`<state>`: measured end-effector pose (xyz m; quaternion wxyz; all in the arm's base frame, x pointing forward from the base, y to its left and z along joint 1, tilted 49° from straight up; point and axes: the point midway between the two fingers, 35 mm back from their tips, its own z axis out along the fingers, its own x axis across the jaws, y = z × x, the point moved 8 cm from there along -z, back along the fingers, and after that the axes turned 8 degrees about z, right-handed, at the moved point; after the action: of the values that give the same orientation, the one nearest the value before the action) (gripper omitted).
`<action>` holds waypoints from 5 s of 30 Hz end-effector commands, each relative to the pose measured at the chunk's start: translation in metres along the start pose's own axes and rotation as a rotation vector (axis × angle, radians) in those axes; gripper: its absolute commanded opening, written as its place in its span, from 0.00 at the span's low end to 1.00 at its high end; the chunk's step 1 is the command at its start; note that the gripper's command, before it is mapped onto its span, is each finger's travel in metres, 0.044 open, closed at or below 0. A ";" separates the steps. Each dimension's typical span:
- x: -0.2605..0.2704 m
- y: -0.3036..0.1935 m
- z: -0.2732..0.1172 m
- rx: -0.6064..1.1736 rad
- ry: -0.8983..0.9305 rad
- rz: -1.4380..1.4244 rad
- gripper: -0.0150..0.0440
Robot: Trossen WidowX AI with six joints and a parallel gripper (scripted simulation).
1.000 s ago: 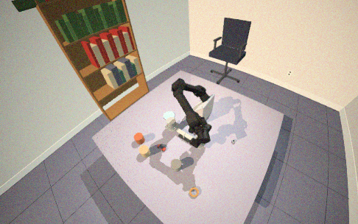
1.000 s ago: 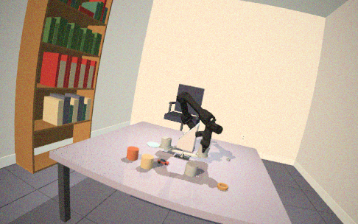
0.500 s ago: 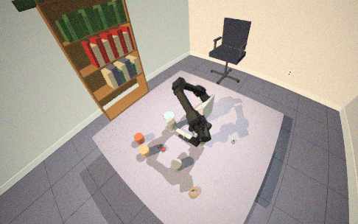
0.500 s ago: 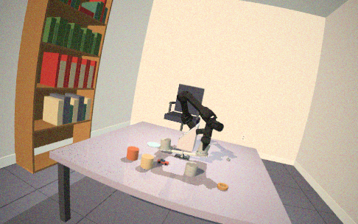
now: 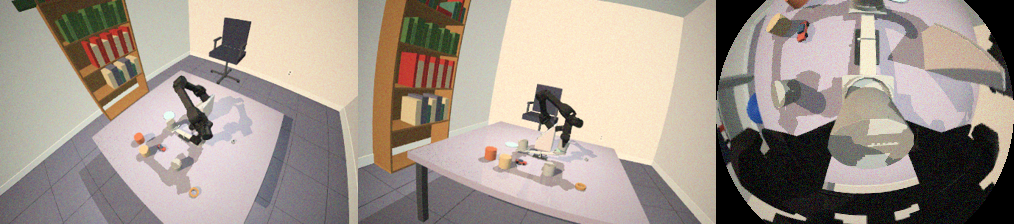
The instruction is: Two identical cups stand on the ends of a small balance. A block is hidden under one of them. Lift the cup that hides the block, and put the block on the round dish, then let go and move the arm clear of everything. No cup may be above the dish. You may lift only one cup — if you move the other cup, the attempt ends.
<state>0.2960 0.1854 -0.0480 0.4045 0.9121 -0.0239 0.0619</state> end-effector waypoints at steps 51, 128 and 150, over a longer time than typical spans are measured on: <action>-0.005 0.004 -0.048 -0.006 -0.001 0.002 0.25; -0.095 -0.079 0.084 0.012 0.005 0.014 0.25; -0.093 -0.079 0.096 0.018 0.002 0.021 0.65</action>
<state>0.2195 0.1666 -0.1826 0.3957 0.9154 -0.0312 0.0667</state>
